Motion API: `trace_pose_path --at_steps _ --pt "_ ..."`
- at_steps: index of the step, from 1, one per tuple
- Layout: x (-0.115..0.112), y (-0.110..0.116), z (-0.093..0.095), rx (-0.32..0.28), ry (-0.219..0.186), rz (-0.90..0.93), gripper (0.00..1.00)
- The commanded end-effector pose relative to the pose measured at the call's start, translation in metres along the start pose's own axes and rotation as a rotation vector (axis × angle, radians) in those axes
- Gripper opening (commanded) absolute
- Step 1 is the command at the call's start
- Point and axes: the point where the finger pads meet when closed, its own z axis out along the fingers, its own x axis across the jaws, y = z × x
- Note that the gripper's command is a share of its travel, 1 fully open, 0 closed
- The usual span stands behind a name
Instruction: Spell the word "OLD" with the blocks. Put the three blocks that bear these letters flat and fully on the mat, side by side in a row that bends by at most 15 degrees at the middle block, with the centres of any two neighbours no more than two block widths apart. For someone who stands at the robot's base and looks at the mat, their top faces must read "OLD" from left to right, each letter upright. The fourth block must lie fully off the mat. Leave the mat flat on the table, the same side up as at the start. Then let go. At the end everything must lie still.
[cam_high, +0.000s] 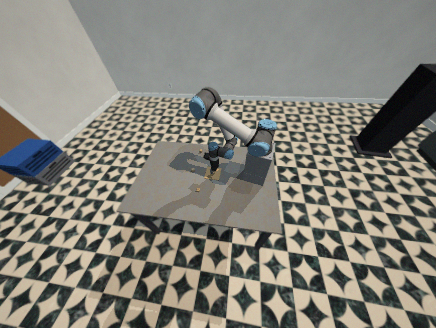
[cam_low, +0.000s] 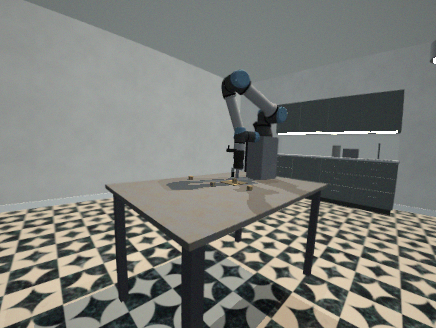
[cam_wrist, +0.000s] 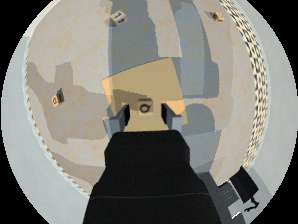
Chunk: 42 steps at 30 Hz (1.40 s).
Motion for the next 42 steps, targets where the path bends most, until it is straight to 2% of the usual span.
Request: trace_pose_path --at_steps 1,28,42 --pt "0.0 0.0 0.0 0.001 0.0 0.0 1.0" --pt "0.0 0.0 0.001 0.001 0.0 0.0 1.0" --pt "0.0 0.0 0.025 0.001 0.0 0.0 1.0"
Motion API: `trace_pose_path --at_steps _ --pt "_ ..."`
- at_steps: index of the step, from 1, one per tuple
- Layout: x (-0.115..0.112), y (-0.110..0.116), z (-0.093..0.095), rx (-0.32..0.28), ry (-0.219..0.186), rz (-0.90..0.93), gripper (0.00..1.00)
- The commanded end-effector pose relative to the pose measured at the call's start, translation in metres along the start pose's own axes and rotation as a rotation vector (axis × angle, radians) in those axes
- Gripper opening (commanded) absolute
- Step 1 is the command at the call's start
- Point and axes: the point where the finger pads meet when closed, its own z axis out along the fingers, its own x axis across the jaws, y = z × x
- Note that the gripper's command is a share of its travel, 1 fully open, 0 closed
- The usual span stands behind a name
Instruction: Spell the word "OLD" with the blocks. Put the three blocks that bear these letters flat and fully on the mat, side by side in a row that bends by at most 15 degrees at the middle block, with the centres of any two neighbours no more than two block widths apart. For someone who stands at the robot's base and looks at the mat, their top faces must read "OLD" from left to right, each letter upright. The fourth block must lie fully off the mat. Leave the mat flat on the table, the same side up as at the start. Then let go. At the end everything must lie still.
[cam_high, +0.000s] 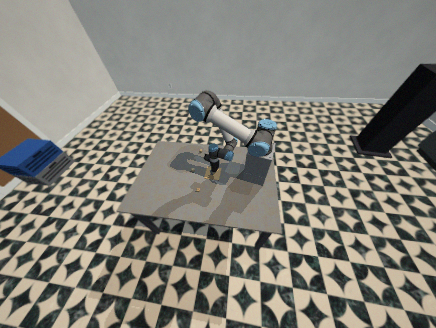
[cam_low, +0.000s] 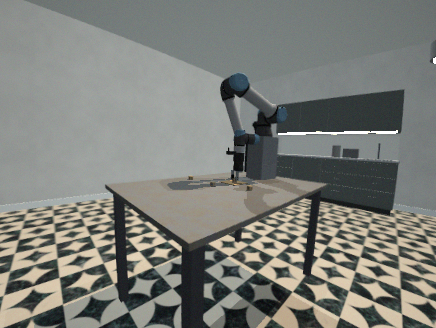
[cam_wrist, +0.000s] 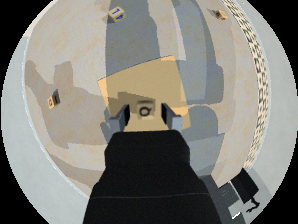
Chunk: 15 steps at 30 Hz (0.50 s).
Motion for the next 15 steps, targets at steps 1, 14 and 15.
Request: trace_pose_path --at_steps 1,14,15 --pt "-0.0001 -0.0003 0.0096 0.001 0.0 0.0 1.0" --pt "-0.0001 -0.0003 0.0151 0.001 0.0 0.0 1.0" --pt "-0.0001 -0.0003 0.0151 0.001 0.0 0.0 1.0"
